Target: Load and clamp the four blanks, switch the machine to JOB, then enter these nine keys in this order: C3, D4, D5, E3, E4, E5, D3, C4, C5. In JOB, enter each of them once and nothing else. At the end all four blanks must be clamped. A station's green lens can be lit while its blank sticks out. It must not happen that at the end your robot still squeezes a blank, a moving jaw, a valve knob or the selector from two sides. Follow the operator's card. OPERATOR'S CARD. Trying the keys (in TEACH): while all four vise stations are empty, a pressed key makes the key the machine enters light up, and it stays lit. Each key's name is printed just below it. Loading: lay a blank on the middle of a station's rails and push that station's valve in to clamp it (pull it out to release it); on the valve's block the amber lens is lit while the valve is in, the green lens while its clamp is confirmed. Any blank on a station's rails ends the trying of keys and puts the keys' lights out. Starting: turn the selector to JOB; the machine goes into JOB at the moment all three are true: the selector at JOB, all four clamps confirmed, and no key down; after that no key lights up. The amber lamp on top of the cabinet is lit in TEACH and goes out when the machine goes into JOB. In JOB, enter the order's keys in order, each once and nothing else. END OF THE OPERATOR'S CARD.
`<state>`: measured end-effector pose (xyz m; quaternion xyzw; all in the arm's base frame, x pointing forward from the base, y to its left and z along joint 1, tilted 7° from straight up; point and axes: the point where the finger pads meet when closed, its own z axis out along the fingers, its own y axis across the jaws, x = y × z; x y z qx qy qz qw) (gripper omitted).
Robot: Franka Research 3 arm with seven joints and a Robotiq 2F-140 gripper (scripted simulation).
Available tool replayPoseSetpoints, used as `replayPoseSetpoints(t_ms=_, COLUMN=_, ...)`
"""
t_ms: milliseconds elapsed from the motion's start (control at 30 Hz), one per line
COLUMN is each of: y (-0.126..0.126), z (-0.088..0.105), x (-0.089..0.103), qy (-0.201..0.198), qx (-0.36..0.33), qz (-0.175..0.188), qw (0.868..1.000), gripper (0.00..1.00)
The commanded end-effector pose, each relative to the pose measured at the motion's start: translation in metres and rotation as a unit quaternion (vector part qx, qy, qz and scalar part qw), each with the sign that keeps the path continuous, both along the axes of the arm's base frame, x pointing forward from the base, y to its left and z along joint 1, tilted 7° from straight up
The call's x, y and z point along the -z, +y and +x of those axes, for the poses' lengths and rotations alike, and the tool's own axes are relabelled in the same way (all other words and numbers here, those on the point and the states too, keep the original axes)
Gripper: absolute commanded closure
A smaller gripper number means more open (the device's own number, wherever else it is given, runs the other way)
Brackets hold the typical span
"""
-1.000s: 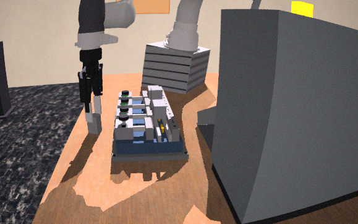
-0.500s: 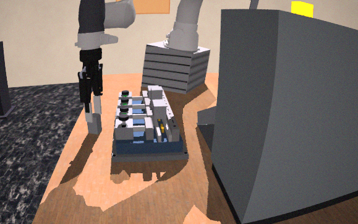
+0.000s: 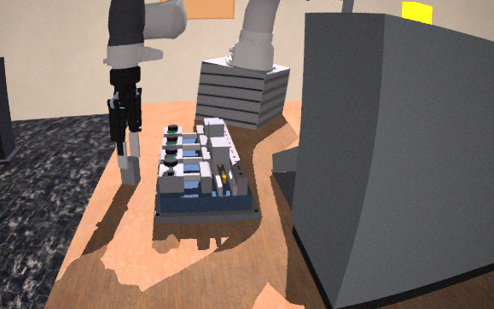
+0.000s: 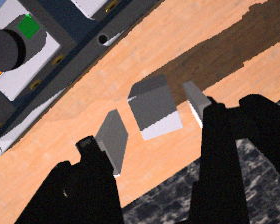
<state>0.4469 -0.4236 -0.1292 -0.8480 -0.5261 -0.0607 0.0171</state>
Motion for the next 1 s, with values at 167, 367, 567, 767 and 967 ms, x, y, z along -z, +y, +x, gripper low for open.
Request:
replayPoseSetpoints(t_ms=167, y=-0.0003, z=0.0001, x=0.001, qy=0.0, qx=0.001, qz=0.0, qw=1.0, gripper=0.6)
replayPoseSetpoints(t_ms=367, y=-0.0003, z=0.0001, x=0.001, qy=0.0, qx=0.001, qz=0.0, qw=1.0, gripper=1.0)
replayPoseSetpoints(t_ms=567, y=-0.0003, z=0.0001, x=0.001, qy=0.0, qx=0.001, qz=0.0, qw=1.0, gripper=1.0)
replayPoseSetpoints(t_ms=767, y=-0.0003, z=0.0001, x=0.001, qy=0.0, qx=0.001, qz=0.0, qw=1.0, gripper=1.0)
replayPoseSetpoints(t_ms=967, y=-0.0003, z=0.0001, x=0.001, qy=0.0, qx=0.001, qz=0.0, qw=1.0, gripper=1.0)
